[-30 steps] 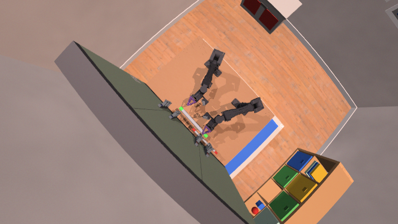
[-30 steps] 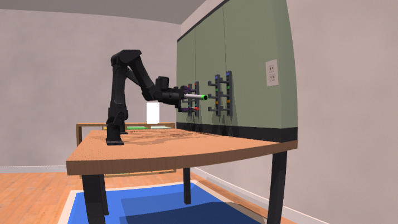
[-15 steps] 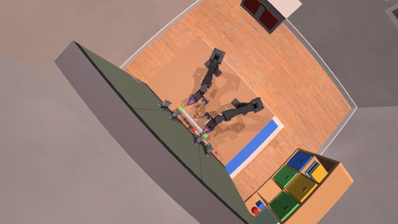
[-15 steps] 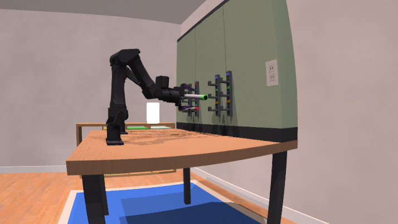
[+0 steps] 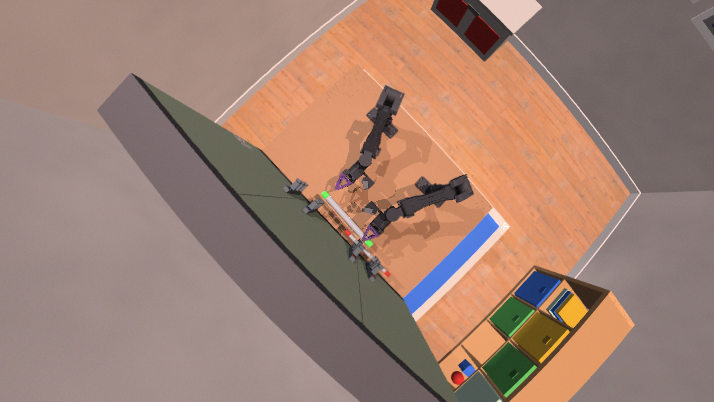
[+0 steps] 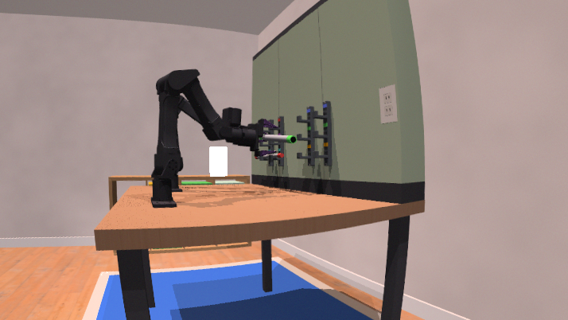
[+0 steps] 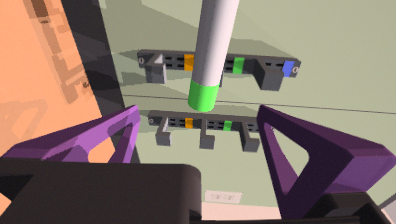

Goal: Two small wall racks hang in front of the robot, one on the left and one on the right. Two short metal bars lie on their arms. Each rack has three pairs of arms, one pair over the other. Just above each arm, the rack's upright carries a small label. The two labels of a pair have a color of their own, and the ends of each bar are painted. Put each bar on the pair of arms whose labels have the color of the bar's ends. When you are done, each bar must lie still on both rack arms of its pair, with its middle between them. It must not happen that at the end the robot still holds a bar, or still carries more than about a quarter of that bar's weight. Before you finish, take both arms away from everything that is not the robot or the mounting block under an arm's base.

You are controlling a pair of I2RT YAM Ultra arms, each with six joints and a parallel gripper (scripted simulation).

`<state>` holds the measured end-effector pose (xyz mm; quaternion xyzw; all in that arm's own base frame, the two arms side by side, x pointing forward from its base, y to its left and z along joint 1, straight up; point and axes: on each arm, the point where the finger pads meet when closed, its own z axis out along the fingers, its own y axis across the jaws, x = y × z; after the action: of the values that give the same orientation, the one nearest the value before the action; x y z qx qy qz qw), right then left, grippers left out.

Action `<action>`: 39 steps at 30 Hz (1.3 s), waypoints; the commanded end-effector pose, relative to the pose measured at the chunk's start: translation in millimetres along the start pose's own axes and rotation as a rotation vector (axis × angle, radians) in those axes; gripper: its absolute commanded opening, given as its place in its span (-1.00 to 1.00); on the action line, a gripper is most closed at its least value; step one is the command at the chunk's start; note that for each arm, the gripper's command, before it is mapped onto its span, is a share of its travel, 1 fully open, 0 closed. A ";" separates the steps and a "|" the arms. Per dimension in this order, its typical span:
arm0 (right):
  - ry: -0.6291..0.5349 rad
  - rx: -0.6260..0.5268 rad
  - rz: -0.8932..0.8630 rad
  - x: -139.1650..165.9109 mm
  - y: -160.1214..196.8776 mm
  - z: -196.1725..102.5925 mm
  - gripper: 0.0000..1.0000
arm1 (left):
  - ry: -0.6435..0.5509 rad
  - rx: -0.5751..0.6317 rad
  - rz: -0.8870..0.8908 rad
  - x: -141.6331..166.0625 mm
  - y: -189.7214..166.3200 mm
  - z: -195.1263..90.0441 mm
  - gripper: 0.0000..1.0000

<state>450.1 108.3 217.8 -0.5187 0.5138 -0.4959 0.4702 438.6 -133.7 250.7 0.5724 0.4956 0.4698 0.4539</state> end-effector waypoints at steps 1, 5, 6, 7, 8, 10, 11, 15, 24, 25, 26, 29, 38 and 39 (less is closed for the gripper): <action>0.001 0.066 0.031 2.9 -31.7 -0.2 1.00 | 0.003 -0.151 -0.090 6.2 55.4 -7.0 -1.00; 0.001 0.066 0.031 3.3 -31.7 -0.3 1.00 | 0.003 -0.151 -0.090 6.4 54.8 -7.0 -1.00; 0.001 0.066 0.031 3.4 -31.7 -0.3 1.00 | 0.003 -0.151 -0.090 6.5 54.6 -7.0 -1.00; 0.001 0.066 0.031 3.4 -31.7 -0.3 1.00 | 0.003 -0.151 -0.090 6.5 54.6 -7.0 -1.00; 0.001 0.066 0.031 3.4 -31.7 -0.3 1.00 | 0.003 -0.151 -0.090 6.5 54.6 -7.0 -1.00; 0.001 0.066 0.031 3.6 -31.9 2.0 1.00 | 0.003 -0.151 -0.090 6.7 54.3 -7.0 -1.00; 0.001 0.066 0.031 3.7 -32.0 3.1 1.00 | 0.003 -0.151 -0.090 6.8 54.2 -7.0 -1.00; 0.001 0.066 0.031 4.2 -32.3 7.8 1.00 | 0.003 -0.151 -0.090 7.2 53.6 -7.0 -1.00; 0.001 0.066 0.031 5.1 -33.1 17.0 1.00 | 0.003 -0.151 -0.090 8.1 52.4 -7.1 -1.00; 0.001 0.066 0.031 5.1 -33.1 17.0 1.00 | 0.003 -0.151 -0.090 8.1 52.4 -7.1 -1.00; 0.001 0.066 0.031 5.1 -32.5 18.2 1.00 | 0.003 -0.151 -0.090 8.0 52.3 -7.1 -1.00; 0.001 0.066 0.031 5.0 -30.7 21.8 1.00 | 0.003 -0.151 -0.090 8.0 51.9 -7.0 -1.00; 0.001 0.066 0.031 4.8 -25.4 32.7 1.00 | 0.003 -0.151 -0.090 7.9 50.7 -6.8 -1.00; 0.001 0.066 0.031 4.8 -24.8 33.9 1.00 | 0.003 -0.151 -0.090 7.9 50.5 -6.8 -1.00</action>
<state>476.1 103.0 220.0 -0.5149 0.5144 -0.4972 0.4723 438.5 -135.0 250.7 0.5740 0.4940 0.4679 0.4556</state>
